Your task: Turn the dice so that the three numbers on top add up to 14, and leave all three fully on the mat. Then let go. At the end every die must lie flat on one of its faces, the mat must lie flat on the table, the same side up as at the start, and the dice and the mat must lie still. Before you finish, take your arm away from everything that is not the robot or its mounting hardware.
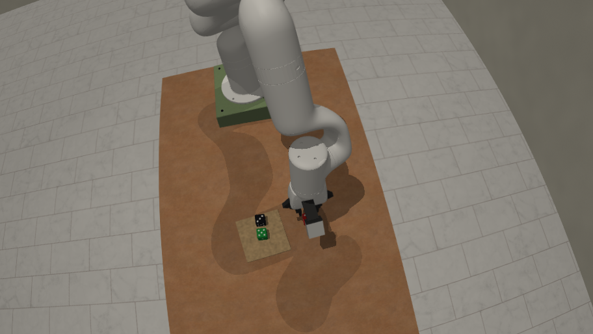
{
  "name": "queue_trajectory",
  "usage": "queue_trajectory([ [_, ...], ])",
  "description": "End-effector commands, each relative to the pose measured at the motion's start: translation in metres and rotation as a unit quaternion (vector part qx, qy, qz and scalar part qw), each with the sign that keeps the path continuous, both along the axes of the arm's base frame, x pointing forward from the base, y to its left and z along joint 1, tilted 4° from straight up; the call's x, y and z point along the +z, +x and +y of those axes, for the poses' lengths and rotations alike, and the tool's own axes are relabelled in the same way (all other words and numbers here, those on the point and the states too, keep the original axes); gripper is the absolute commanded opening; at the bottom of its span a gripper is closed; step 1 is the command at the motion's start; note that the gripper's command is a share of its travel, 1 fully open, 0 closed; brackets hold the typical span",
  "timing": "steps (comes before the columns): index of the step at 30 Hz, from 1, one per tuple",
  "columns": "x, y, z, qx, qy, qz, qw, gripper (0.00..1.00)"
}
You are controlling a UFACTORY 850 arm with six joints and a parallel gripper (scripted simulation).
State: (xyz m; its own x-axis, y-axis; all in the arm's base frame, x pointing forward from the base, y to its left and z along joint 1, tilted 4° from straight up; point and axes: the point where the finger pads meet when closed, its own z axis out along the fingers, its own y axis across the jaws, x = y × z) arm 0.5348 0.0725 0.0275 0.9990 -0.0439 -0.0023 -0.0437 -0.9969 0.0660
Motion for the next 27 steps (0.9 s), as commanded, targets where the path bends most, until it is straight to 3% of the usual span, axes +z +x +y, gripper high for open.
queue_trajectory([
  [1,0.0,0.001,0.0,0.0,0.0,-0.001,1.0,0.47],
  [27,-0.032,0.002,-0.002,0.0,0.0,-0.001,1.0,0.47],
])
